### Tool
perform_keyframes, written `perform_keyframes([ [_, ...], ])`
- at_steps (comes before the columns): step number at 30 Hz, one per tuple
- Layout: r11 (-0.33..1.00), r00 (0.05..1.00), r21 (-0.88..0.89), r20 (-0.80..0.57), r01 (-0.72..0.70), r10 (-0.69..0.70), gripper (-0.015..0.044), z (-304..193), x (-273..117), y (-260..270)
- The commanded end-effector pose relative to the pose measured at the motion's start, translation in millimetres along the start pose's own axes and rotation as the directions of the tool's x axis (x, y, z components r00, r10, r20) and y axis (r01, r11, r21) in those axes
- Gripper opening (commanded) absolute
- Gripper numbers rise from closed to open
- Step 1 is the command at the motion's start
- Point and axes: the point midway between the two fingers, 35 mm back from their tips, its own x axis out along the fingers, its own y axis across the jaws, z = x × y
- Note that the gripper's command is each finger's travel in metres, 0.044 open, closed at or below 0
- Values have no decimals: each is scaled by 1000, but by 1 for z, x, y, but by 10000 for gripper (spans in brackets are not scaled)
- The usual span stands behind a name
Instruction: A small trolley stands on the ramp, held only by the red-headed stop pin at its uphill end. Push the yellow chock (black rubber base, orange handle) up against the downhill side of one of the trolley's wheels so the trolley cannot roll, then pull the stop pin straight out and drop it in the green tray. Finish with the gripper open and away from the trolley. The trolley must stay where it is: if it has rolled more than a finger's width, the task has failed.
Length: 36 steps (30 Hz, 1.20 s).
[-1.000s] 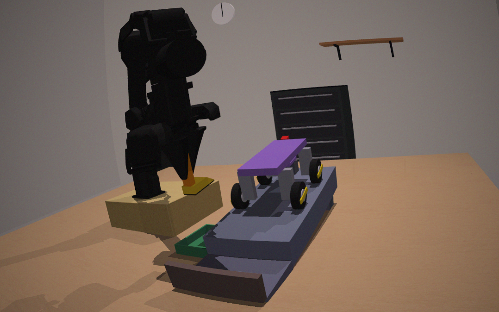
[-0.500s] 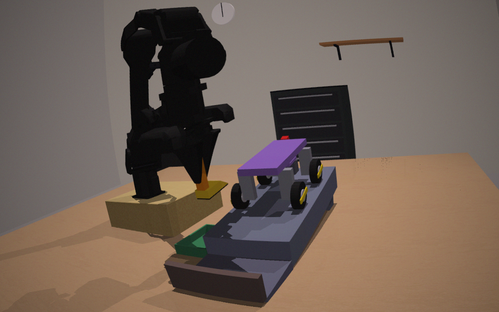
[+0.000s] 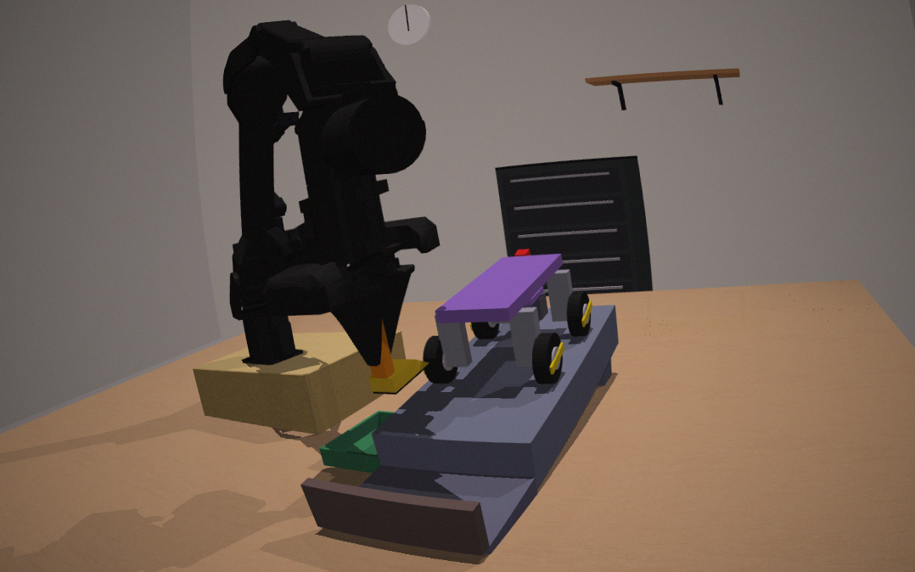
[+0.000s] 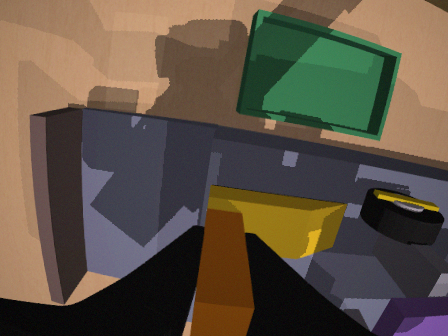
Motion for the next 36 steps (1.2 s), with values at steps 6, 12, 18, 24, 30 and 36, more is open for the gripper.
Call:
perform_keyframes([
  [6,1000,1000,7,9,12,-12,0,1,22,-2],
  [12,1000,1000,7,9,12,-12,0,2,34,-3],
  [18,1000,1000,7,10,13,-13,0,3,40,-4],
  [24,1000,1000,7,9,13,-13,0,2,37,-8],
  [30,1000,1000,7,9,13,-13,0,1,36,-13],
  [36,1000,1000,7,9,14,-14,0,-1,35,-18],
])
